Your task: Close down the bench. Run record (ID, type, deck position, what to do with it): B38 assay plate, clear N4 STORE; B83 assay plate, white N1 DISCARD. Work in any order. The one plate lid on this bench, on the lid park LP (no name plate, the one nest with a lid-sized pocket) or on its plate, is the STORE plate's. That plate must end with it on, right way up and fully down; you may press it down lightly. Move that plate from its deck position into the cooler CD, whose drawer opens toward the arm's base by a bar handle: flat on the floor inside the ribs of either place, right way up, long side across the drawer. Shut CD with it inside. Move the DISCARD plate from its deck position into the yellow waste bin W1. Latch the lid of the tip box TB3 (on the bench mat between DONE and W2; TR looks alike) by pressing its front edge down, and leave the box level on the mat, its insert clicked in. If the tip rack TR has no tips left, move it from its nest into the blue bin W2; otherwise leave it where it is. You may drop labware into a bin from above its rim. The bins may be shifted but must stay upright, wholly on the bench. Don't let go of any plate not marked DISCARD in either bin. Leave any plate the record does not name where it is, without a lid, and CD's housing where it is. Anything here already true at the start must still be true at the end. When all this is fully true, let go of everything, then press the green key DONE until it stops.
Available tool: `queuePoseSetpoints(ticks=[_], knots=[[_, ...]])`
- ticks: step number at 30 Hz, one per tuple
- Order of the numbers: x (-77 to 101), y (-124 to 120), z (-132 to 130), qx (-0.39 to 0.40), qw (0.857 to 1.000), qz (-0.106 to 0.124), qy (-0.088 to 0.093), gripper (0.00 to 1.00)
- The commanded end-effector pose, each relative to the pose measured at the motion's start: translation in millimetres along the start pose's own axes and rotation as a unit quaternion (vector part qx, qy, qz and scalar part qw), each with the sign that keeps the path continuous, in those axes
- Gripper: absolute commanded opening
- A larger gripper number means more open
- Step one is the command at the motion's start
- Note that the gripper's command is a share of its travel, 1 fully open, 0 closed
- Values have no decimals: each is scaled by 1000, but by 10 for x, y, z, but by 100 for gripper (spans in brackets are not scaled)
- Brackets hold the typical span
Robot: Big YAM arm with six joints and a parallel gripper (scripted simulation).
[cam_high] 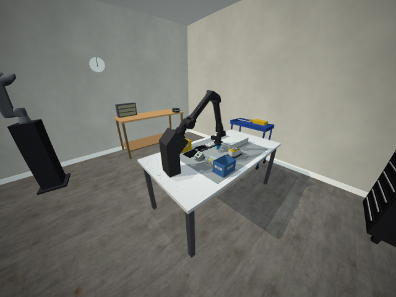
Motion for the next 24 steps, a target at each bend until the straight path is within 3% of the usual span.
queuePoseSetpoints(ticks=[1, 8, 9, 17, 19, 20, 22, 24], knots=[[86, -18, -116, -1, 1000, 1, -14, 0], [86, -18, -116, -1, 1000, 1, -14, 0], [177, -54, -97, -2, 1000, 3, -15, 0], [283, -12, -78, -1, 1000, 0, -12, 0], [283, -12, -78, -1, 1000, 0, -12, 0], [184, 6, -51, -1, 1000, -1, -5, 0], [324, 3, -79, -1, 1000, -1, -12, 0], [355, 11, -90, -1, 1000, -1, -13, 0]])
Point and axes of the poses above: the point where the finger pads meet when closed, its own x axis back along the fingers, its own z axis across the jaws, y = z × x, the point moved 5 cm from there along x, back along the fingers, and after that the axes turned 6 degrees about x, right-handed, at the moved point
